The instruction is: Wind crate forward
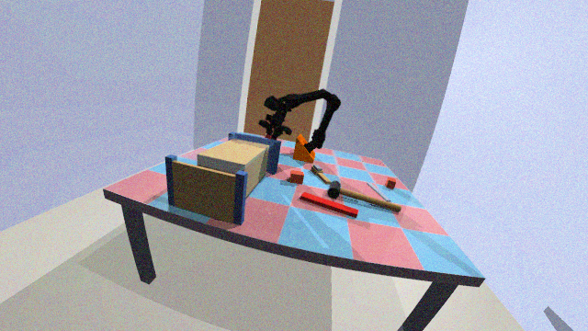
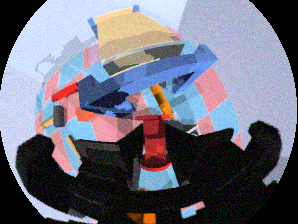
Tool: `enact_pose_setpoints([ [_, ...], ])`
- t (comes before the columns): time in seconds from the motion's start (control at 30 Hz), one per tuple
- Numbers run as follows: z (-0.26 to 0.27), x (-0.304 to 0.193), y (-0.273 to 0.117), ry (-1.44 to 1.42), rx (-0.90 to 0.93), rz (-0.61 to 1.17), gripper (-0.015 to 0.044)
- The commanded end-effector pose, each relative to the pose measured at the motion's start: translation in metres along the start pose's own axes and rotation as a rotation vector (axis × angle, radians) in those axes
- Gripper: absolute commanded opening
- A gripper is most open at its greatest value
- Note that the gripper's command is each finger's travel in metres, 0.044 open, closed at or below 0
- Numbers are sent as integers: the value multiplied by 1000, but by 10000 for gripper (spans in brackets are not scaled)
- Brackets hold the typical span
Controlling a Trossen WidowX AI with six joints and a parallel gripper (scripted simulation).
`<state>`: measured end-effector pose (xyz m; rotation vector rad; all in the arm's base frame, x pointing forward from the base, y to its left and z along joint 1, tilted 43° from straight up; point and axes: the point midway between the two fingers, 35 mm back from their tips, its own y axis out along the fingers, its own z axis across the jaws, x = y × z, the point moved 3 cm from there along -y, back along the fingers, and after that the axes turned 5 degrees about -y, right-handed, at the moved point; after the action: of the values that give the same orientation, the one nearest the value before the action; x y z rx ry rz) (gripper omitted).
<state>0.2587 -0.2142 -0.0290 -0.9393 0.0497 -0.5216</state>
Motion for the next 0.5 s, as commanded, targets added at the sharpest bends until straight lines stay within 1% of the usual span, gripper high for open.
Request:
enact_pose_setpoints([
  [0.0, 6, -10, -2, 17, 11, 13, 0],
  [0.47, 13, -25, -9, 18, 11, 14, 0],
])
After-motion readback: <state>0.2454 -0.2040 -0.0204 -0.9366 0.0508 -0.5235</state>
